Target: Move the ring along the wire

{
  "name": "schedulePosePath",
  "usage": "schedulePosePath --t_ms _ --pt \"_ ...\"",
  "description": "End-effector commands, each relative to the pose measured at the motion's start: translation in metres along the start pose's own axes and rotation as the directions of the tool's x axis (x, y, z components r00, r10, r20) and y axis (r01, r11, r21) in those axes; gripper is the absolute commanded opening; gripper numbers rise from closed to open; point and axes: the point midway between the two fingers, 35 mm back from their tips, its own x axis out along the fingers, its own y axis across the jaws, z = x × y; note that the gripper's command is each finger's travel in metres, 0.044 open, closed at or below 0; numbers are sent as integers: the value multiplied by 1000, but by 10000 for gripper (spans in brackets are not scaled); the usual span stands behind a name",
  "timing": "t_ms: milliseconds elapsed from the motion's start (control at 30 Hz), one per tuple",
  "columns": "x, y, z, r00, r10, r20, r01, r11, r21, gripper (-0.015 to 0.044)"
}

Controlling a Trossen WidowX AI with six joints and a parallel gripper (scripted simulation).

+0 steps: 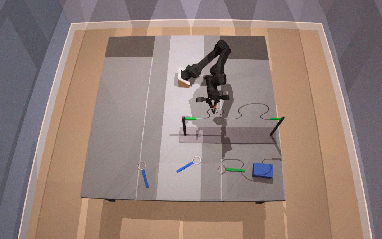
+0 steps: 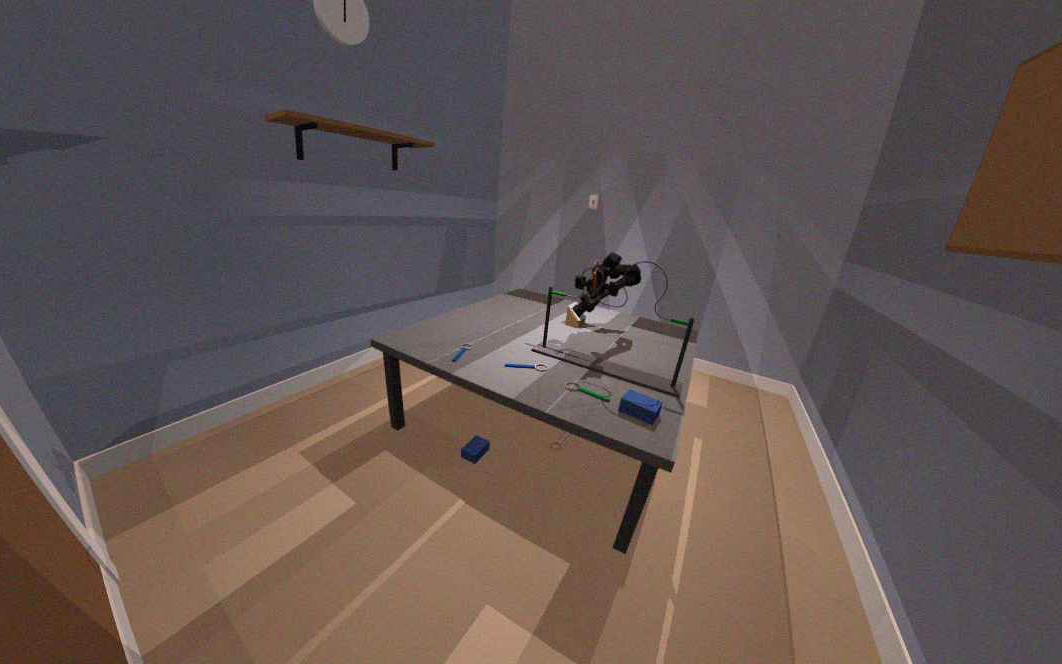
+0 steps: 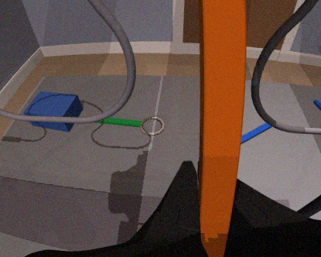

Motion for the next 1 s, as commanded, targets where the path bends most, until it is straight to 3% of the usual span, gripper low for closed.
schedulePosePath --t_ms 0,467,967 --pt "0 6 -2 999 44 8 -44 996 80 -150" --pt "0 28 3 980 184 75 -198 920 338 -150" --pt "-3 48 14 937 300 180 -348 747 567 -150"
